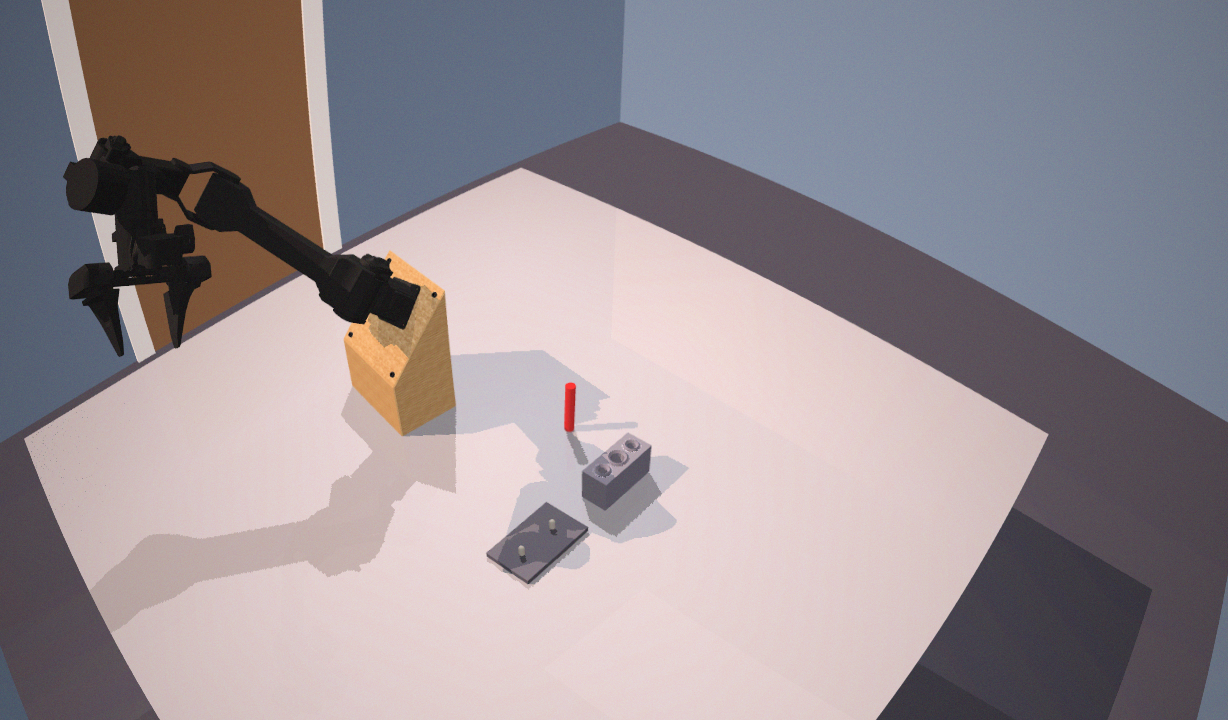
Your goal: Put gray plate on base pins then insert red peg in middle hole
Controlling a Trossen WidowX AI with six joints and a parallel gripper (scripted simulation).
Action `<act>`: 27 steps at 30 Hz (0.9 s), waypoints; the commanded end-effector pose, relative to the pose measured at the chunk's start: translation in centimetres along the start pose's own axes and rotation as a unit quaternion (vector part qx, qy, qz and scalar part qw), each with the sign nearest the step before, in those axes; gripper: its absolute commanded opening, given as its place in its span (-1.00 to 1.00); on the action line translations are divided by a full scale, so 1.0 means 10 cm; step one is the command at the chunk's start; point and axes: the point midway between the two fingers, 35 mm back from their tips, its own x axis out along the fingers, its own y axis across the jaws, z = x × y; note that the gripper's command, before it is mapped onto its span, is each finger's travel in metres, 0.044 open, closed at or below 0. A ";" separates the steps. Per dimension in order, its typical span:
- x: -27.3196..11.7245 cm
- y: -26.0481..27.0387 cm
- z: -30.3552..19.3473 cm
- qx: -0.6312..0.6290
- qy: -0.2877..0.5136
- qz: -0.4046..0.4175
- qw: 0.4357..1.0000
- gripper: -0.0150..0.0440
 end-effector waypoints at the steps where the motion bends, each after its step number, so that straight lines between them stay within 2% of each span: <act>1: 0.00 0.00 0.00 0.000 0.000 0.000 1.000 0.95; 5: 0.15 0.02 0.21 0.021 -0.004 0.021 1.000 1.00; 11: 0.64 0.26 0.98 0.095 0.001 0.094 0.991 1.00; 14: 0.83 0.43 1.37 0.081 -0.005 0.138 0.987 1.00; 22: 1.13 0.79 1.96 0.200 0.039 0.176 0.963 1.00; 27: 1.32 1.27 2.50 0.314 0.091 0.186 0.926 1.00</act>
